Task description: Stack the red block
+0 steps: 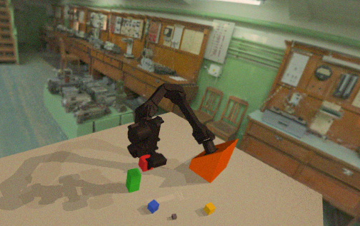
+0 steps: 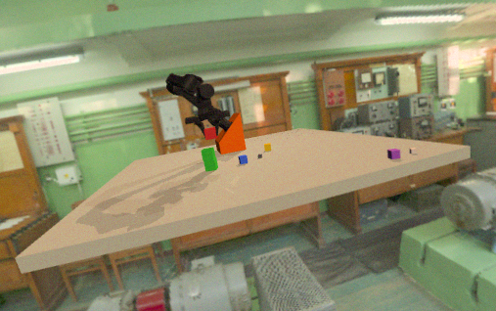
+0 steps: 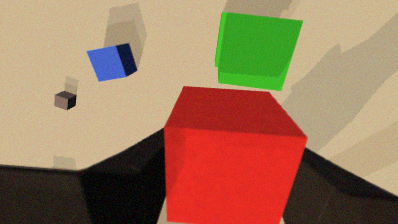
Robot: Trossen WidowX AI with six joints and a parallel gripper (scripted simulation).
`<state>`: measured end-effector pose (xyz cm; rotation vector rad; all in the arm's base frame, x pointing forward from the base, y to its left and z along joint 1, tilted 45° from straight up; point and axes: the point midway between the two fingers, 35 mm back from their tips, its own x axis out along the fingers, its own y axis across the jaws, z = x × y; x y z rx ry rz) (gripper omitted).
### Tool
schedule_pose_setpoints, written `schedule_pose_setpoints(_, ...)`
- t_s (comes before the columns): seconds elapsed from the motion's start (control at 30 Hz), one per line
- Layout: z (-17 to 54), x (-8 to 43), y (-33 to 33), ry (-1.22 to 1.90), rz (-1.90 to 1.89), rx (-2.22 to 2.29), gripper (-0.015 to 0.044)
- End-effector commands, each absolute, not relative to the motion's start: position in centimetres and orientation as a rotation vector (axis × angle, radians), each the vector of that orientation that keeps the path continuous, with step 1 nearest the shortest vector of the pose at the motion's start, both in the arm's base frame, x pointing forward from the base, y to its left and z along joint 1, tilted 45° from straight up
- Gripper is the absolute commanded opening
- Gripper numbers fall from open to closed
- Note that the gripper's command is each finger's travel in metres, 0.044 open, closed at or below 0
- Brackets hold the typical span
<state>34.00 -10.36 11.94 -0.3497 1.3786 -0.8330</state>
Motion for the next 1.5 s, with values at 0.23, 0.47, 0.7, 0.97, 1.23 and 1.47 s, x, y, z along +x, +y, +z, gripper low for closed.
schedule_pose_setpoints(0.23,13.4,36.8,-13.1,1.385,-0.843,-0.364,0.0)
schedule_pose_setpoints(0.47,13.5,36.8,-13.3,1.385,-0.844,-0.364,0.0)
schedule_pose_setpoints(0.7,11.8,36.7,-15.0,1.384,-0.845,-0.365,0.0)
schedule_pose_setpoints(0.97,11.7,36.6,-15.2,1.384,-0.845,-0.365,0.0)
schedule_pose_setpoints(1.23,11.6,36.6,-15.2,1.384,-0.845,-0.365,0.0)
schedule_pose_setpoints(1.47,11.6,36.6,-15.3,1.384,-0.845,-0.365,0.0)
